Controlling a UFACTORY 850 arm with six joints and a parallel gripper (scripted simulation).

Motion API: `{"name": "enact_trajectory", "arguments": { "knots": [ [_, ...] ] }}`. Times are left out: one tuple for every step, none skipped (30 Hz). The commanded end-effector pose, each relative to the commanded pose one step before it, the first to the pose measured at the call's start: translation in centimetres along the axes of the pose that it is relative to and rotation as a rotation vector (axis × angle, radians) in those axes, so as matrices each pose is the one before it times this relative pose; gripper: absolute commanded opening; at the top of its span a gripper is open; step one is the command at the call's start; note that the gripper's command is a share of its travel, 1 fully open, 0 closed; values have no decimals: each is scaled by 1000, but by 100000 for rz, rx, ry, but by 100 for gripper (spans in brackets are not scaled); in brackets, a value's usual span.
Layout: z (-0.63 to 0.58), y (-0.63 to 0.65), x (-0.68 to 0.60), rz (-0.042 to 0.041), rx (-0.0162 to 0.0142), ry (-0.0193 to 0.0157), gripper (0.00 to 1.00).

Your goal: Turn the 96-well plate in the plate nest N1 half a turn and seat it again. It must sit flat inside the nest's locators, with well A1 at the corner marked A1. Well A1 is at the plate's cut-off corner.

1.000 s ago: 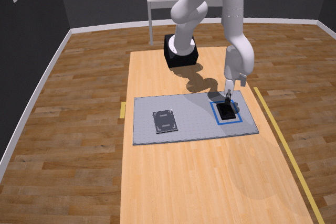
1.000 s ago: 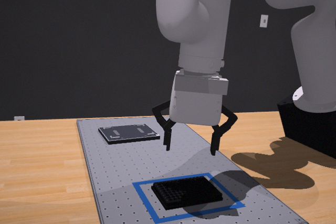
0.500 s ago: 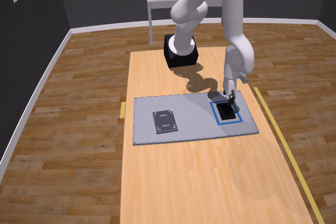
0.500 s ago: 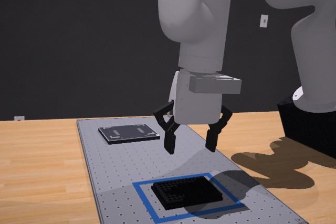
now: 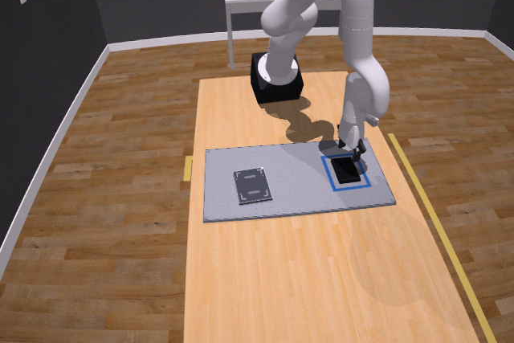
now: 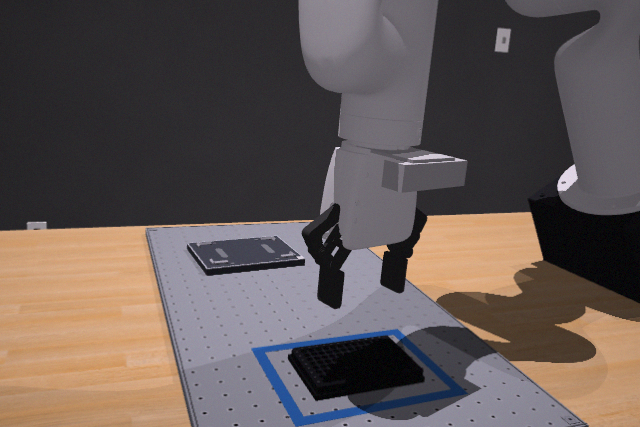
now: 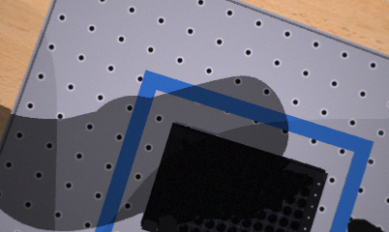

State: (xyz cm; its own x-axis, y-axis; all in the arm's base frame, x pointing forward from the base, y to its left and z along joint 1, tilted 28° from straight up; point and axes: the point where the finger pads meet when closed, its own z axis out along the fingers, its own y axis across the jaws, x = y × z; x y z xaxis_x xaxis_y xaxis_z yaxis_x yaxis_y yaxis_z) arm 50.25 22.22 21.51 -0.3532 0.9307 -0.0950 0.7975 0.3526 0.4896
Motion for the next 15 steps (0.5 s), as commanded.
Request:
{"name": "enact_trajectory", "arguments": {
  "knots": [
    [-38, 76, 5, -14500, 3174, -637, 100],
    [0, 0, 0, -3333, 0, 0, 100],
    [0, 0, 0, -3333, 0, 0, 100],
    [0, 0, 0, -3333, 0, 0, 100],
    [0, 0, 0, -3333, 0, 0, 100],
    [0, 0, 0, -3333, 0, 0, 100],
    [0, 0, 0, -3333, 0, 0, 100],
    [0, 0, 0, -3333, 0, 0, 100],
    [0, 0, 0, -3333, 0, 0, 100],
    [0, 0, 0, -3333, 0, 0, 100],
    [0, 0, 0, -3333, 0, 0, 100],
    [0, 0, 0, 0, 0, 0, 100],
    [0, 0, 0, 0, 0, 0, 100],
    [-1, 0, 0, -3333, 0, 0, 100],
    [0, 0, 0, -3333, 0, 0, 100]
  ]
}}
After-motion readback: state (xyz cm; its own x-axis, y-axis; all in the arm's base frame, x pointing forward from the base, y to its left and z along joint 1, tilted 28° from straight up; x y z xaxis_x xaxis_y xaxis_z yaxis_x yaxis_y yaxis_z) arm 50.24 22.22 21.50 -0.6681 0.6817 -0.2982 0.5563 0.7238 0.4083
